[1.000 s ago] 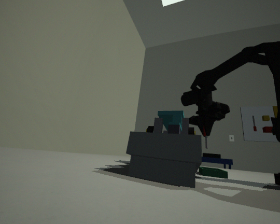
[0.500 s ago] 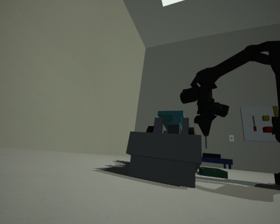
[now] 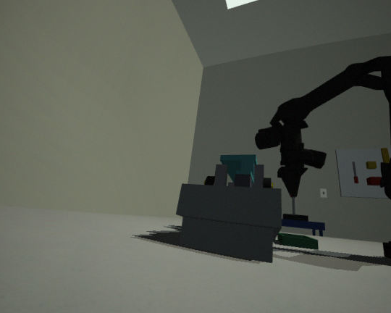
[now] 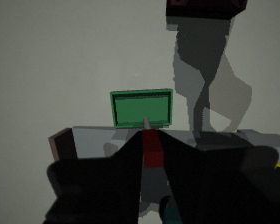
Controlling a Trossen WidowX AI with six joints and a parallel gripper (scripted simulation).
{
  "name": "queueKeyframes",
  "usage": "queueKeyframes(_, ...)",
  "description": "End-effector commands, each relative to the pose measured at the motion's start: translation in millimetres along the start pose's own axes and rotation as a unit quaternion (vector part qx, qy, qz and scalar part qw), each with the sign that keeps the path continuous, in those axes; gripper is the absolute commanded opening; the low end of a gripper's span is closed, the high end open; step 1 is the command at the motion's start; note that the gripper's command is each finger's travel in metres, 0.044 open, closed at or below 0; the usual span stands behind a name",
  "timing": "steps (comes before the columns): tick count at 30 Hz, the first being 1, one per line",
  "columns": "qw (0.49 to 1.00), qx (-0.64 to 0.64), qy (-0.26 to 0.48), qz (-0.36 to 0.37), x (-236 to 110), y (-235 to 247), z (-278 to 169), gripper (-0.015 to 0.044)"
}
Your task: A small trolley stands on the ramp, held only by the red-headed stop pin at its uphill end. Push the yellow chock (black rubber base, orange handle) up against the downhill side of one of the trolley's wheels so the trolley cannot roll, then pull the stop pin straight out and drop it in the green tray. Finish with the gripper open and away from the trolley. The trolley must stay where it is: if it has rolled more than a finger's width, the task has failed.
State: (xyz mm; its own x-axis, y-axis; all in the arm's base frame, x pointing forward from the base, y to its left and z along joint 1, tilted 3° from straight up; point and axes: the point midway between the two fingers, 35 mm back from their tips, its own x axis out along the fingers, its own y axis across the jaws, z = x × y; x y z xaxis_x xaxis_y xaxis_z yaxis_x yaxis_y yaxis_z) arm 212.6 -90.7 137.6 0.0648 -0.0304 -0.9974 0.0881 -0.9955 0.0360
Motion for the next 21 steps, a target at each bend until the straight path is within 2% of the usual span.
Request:
queueKeyframes(1, 1.0, 0.006, 0.002, 0.005, 1, 1, 2, 0.0)
queueKeyframes(13, 0.996, 0.006, 0.002, 0.086, 29, 10, 1, 0.0)
queueKeyframes(21, 0.996, 0.006, 0.002, 0.093, 55, 24, 1, 0.0)
